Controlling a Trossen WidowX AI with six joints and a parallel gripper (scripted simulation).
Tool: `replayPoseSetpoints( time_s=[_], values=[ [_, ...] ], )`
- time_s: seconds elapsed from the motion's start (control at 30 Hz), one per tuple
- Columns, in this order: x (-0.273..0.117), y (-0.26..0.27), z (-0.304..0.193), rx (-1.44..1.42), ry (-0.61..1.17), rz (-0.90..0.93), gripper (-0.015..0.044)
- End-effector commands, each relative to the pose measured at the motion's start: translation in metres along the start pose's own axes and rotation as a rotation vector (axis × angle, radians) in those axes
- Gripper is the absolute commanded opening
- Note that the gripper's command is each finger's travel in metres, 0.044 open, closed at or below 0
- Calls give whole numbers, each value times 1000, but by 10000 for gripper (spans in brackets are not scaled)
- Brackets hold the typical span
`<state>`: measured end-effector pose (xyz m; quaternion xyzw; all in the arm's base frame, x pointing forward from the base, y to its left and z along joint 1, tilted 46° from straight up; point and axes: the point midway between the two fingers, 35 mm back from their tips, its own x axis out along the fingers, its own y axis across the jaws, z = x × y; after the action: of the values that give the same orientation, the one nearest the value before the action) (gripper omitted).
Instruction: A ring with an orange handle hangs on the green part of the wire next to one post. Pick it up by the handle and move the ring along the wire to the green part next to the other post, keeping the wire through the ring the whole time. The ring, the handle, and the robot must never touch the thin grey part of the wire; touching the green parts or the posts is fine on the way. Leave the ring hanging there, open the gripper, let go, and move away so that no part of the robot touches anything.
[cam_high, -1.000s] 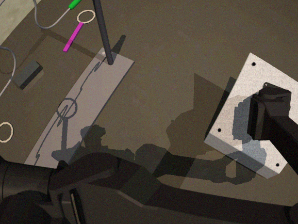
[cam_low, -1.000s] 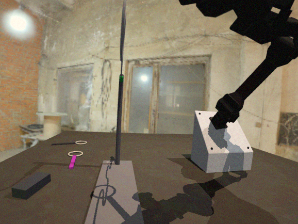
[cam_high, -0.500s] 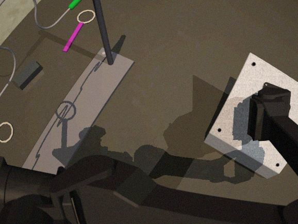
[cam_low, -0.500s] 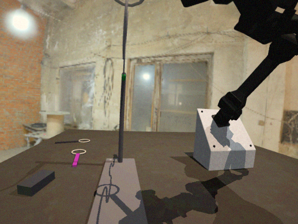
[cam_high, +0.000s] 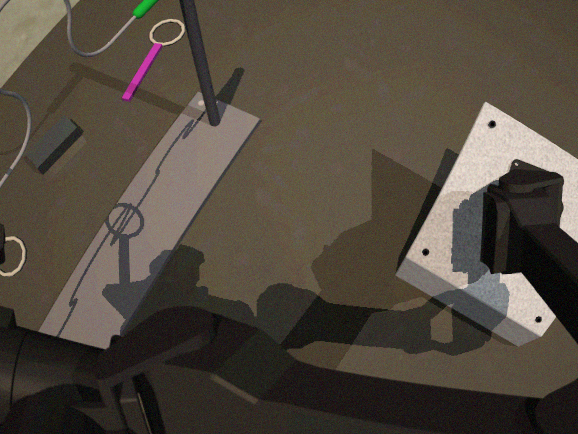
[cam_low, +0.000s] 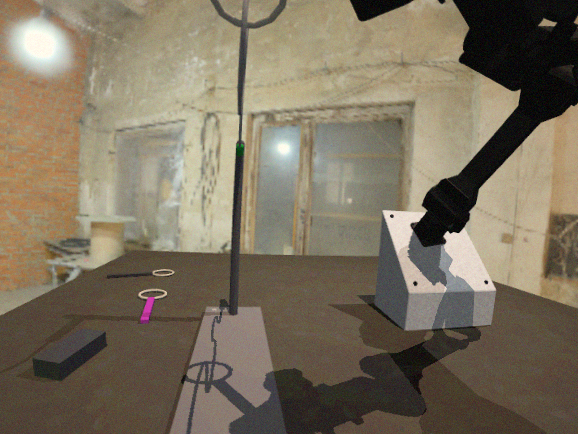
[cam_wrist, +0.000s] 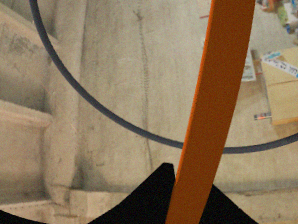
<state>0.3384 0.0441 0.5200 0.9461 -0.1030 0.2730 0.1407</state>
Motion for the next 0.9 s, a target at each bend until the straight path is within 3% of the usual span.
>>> replayPoseSetpoints(
  time_s=[0.0, 0.87],
  values=[
    [0, 2, -1, 44, -2, 28, -150],
    [-2, -31, -5, -19, 10, -6, -150]
  ],
)
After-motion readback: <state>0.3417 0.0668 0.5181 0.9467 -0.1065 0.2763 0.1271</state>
